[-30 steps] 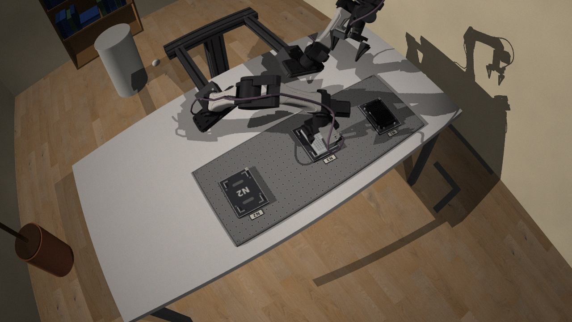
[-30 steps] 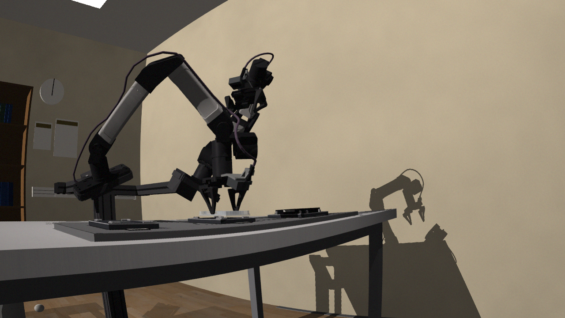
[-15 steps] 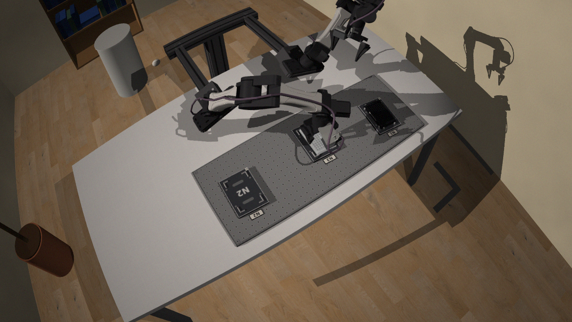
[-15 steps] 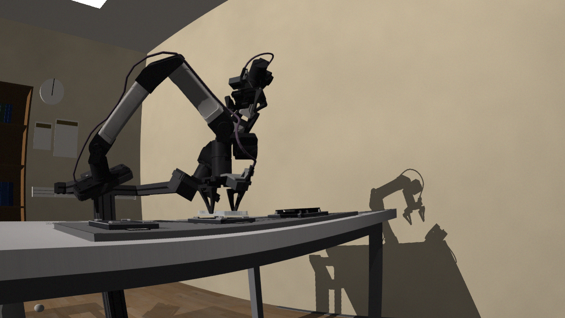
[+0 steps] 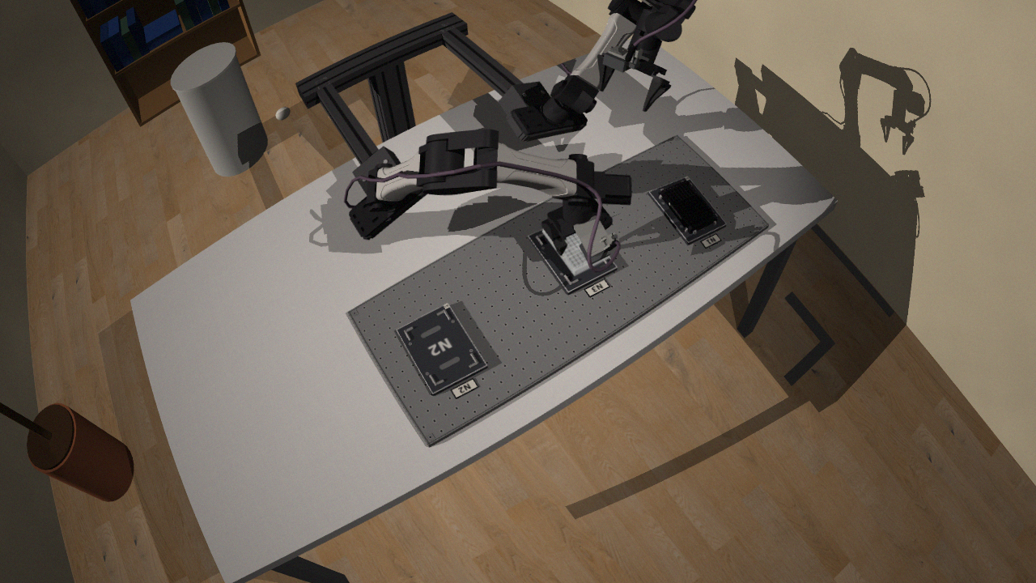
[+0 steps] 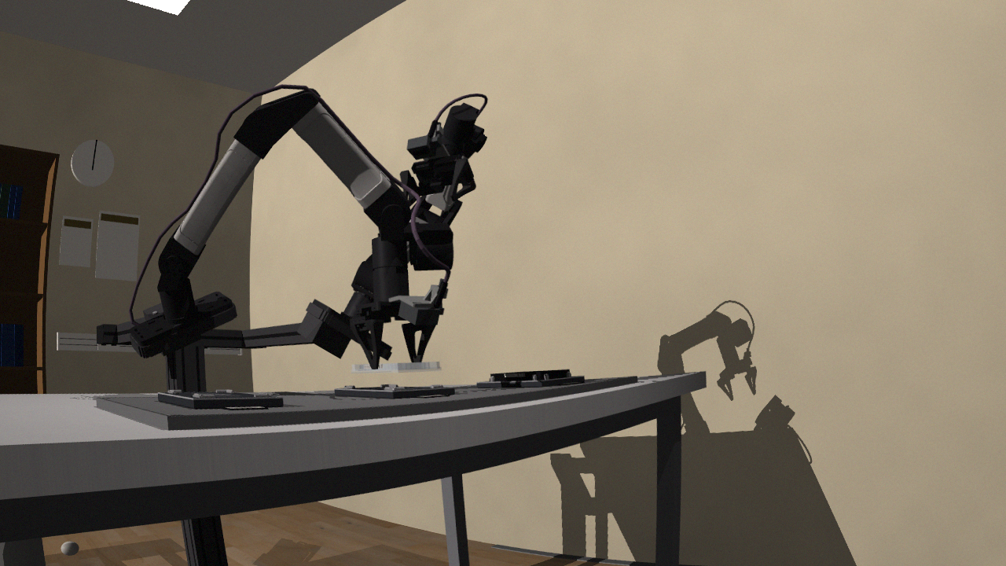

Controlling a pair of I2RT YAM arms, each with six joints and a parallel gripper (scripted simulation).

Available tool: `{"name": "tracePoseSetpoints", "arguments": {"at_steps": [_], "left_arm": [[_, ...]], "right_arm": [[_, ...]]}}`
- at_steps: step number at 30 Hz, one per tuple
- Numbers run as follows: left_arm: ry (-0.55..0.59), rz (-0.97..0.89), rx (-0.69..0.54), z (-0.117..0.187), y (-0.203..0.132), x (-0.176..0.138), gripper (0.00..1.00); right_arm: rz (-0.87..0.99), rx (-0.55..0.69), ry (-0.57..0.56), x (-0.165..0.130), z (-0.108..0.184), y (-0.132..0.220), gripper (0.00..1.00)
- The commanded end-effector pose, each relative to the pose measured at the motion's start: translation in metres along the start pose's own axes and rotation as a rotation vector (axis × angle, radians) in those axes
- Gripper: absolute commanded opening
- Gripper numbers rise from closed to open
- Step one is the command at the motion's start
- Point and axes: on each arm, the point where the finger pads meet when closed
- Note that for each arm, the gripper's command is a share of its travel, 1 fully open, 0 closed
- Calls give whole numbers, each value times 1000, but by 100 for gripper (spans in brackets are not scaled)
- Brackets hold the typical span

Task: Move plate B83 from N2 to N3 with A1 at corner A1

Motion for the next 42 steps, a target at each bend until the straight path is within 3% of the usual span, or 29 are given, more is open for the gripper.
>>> {"name": "tracePoseSetpoints", "arguments": {"at_steps": [1, 22, 27, 42], "left_arm": [[-4, 0, -5, 2, 0, 2, 100], [-4, 0, -5, 2, 0, 2, 100], [-4, 0, -5, 2, 0, 2, 100], [-4, 0, -5, 2, 0, 2, 100]], "right_arm": [[-2, 1, 2, -5, 1, 0, 80], [1, 26, -31, -4, 9, 3, 80], [1, -8, -4, -6, -16, -4, 80], [16, -35, 29, -14, -44, -11, 80]]}}
Point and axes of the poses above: on each arm, the point where the finger pads meet when closed, its own z axis back along the fingers, its own y axis across the jaws, x = y × z, and after that the axes turned 12 degrees about z, right-handed
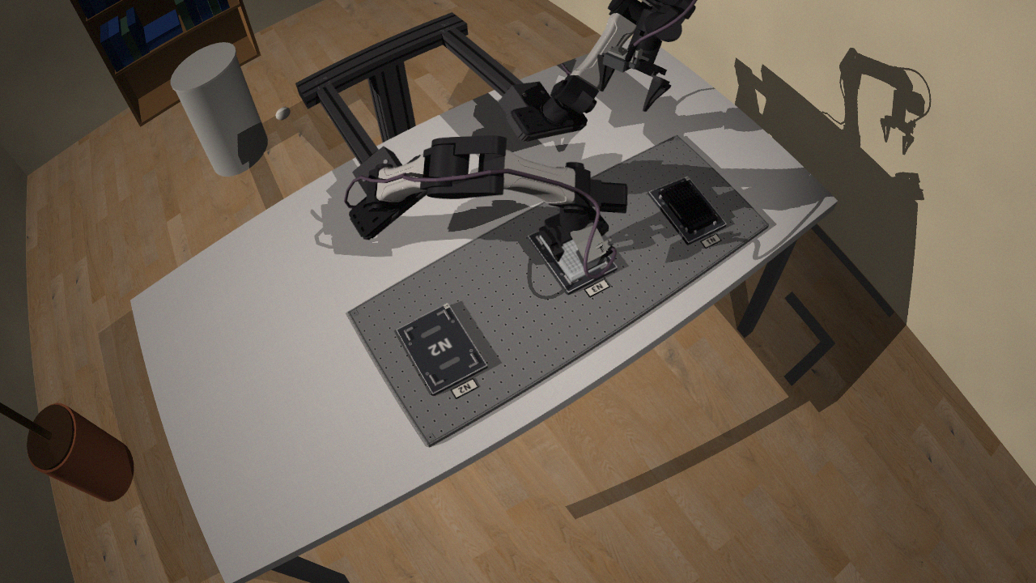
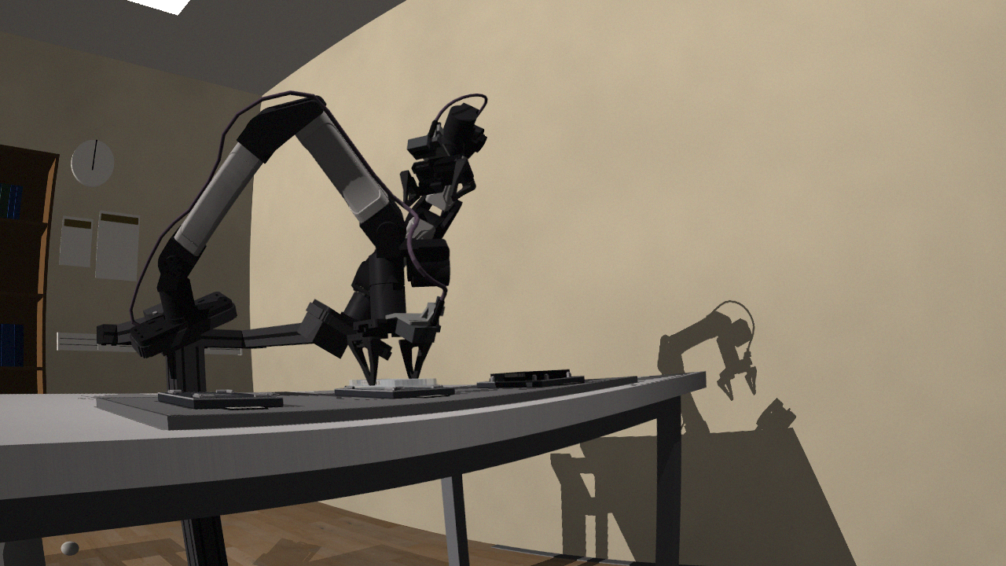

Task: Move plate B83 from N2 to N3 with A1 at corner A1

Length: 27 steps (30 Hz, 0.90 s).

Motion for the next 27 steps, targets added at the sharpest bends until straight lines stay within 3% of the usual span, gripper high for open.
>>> {"name": "tracePoseSetpoints", "arguments": {"at_steps": [1, 4, 7, 15, 17, 27], "left_arm": [[-4, 0, -5, 2, 0, 2, 100], [-4, 0, -5, 2, 0, 2, 100], [-4, 0, -5, 2, 0, 2, 100], [-4, 0, -5, 2, 0, 2, 100], [-4, 0, -5, 2, 0, 2, 100], [-4, 0, -5, 2, 0, 2, 100]], "right_arm": [[6, -32, 30, -8, -19, -8, 80], [6, -35, 30, -8, -19, -9, 80], [11, -5, 1, 0, 10, 6, 80], [10, -5, 1, 0, 9, 6, 80], [10, -5, 1, 0, 9, 6, 100], [-15, 41, -31, 13, 49, 5, 100]]}}
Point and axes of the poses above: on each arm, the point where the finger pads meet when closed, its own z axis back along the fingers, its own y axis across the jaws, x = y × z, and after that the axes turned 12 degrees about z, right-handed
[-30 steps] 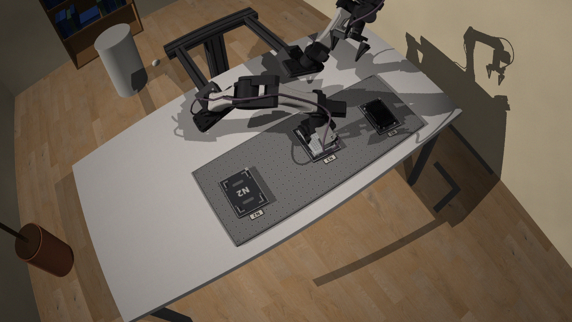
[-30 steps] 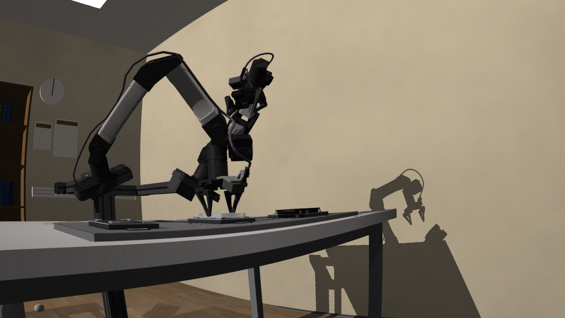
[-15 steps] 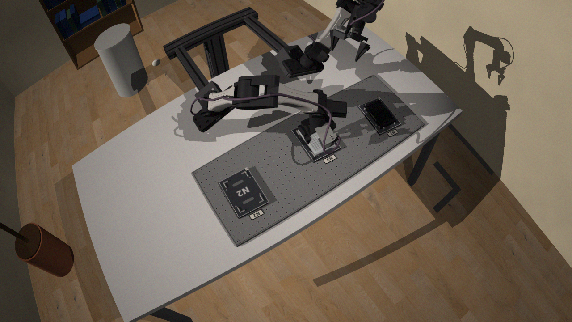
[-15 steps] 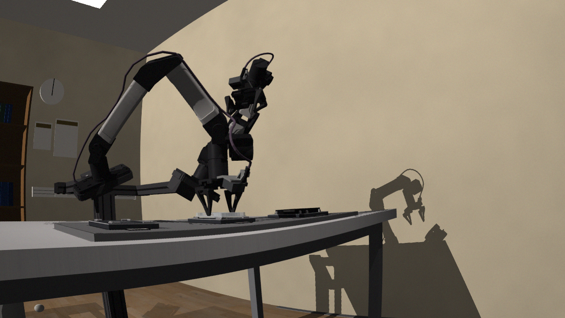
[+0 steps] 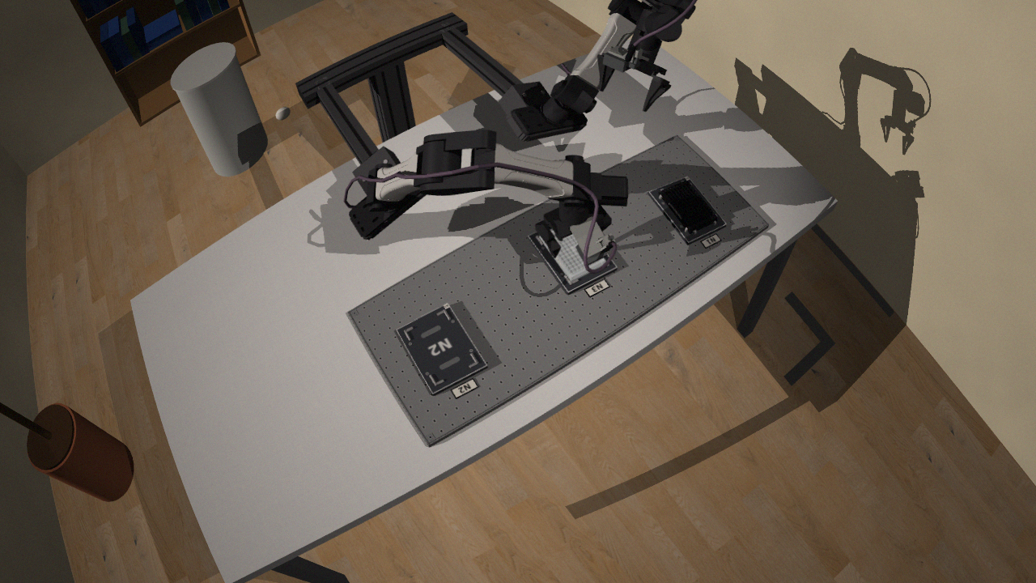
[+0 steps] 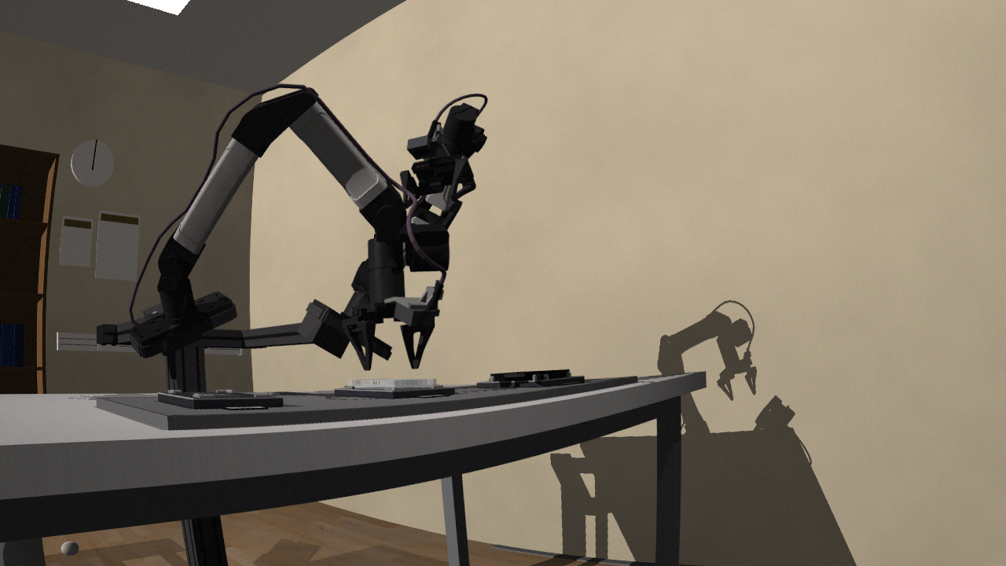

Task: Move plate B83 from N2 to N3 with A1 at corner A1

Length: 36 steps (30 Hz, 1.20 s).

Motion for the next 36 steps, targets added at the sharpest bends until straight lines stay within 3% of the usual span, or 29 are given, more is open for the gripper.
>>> {"name": "tracePoseSetpoints", "arguments": {"at_steps": [1, 2, 6, 10, 16, 18, 26, 36], "left_arm": [[-4, 0, -5, 2, 0, 2, 100], [-4, 0, -5, 2, 0, 2, 100], [-4, 0, -5, 2, 0, 2, 100], [-4, 0, -5, 2, 0, 2, 100], [-4, 0, -5, 2, 0, 2, 100], [-4, 0, -5, 2, 0, 2, 100], [-4, 0, -5, 2, 0, 2, 100], [-4, 0, -5, 2, 0, 2, 100]], "right_arm": [[-16, 38, -34, 10, 26, 9, 100], [2, 21, -9, 2, 16, 13, 100], [-21, 53, -32, 12, 53, 16, 100], [50, 53, -86, 19, 52, 17, 100], [369, 75, -250, 11, 66, 14, 100], [369, 75, -250, 11, 66, 14, 100], [731, 103, -394, -17, 84, -1, 100], [862, 105, -442, -30, 87, -17, 100]]}}
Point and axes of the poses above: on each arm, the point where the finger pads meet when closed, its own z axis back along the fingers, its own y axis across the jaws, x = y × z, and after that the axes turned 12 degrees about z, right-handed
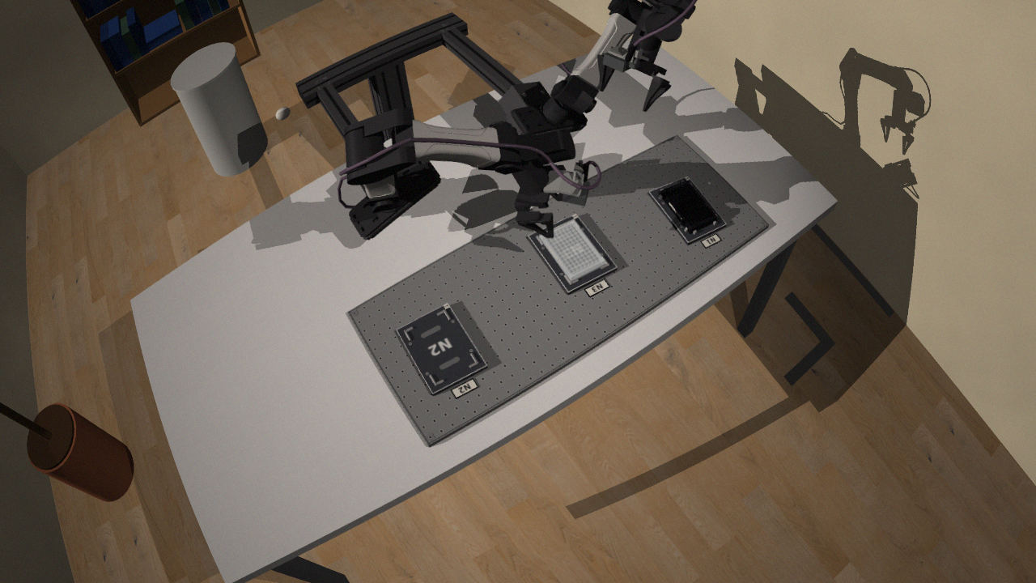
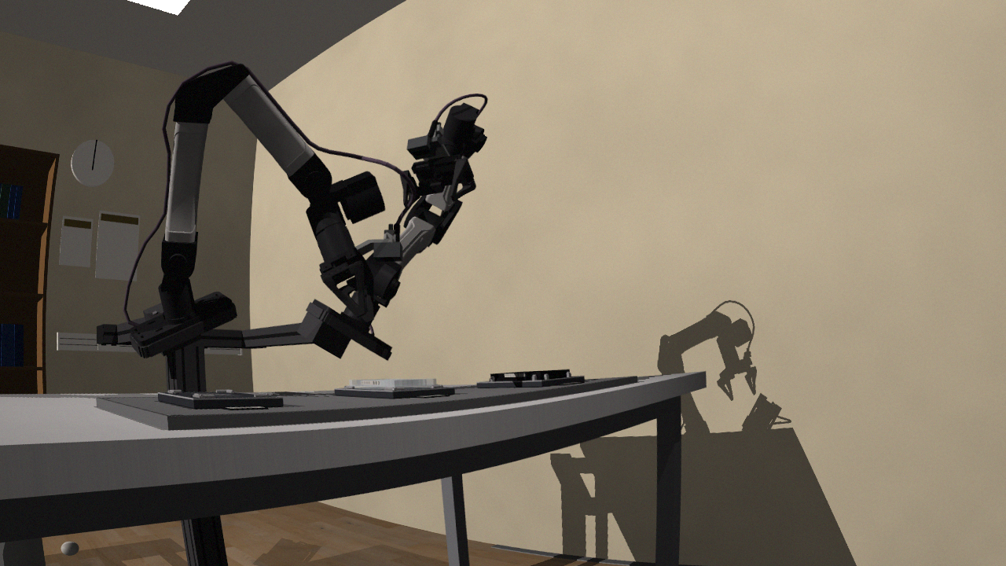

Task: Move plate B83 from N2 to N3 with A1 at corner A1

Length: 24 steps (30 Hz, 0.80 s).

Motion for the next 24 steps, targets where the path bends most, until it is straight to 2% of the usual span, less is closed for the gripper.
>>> {"name": "tracePoseSetpoints", "arguments": {"at_steps": [1, 5, 24], "left_arm": [[-4, 0, -5, 2, 0, 2, 100], [-4, 0, -5, 2, 0, 2, 100], [-4, 0, -5, 2, 0, 2, 100]], "right_arm": [[58, 21, -74, 6, 5, 2, 100], [63, 15, -41, -3, 1, 5, 100], [56, 15, -50, 1, 2, 3, 100]]}}
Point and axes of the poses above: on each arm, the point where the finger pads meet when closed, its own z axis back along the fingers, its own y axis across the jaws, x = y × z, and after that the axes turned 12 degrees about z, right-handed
